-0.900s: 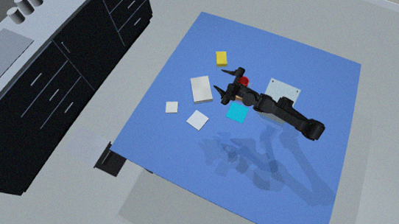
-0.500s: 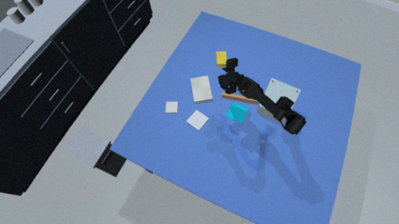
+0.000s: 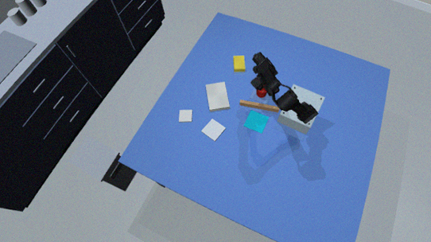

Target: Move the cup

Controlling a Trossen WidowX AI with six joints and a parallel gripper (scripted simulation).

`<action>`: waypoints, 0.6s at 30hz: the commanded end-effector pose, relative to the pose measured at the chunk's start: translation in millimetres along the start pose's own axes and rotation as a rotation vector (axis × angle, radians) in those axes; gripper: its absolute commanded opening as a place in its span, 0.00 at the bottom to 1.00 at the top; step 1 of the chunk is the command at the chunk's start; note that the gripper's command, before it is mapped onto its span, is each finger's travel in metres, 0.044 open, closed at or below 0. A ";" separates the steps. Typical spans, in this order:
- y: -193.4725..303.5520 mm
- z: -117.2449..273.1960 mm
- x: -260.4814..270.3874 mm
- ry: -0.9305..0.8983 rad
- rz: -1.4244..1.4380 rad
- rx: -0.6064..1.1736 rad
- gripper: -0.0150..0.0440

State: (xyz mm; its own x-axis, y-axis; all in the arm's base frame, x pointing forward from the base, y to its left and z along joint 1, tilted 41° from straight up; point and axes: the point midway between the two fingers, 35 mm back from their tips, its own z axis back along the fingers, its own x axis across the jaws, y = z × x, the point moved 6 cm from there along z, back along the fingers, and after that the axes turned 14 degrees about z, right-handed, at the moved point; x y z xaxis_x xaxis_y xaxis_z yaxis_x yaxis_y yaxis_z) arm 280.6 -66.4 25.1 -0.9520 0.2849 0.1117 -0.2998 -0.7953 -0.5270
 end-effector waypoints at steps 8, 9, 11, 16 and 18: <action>16.1 -13.8 10.0 -0.119 0.022 -0.108 0.50; 16.0 -14.6 10.0 -0.119 0.022 -0.108 0.50; 15.8 -17.1 10.0 -0.119 0.022 -0.108 0.50; 15.0 -25.3 10.2 -0.119 0.022 -0.107 0.50; 14.6 -28.6 10.4 -0.118 0.022 -0.107 0.50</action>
State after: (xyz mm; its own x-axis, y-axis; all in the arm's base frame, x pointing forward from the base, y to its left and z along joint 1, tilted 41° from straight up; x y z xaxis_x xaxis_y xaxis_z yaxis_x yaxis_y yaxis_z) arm 269.1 -63.1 -2.0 -0.9626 0.1952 0.1879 -0.2702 -0.7417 -0.6139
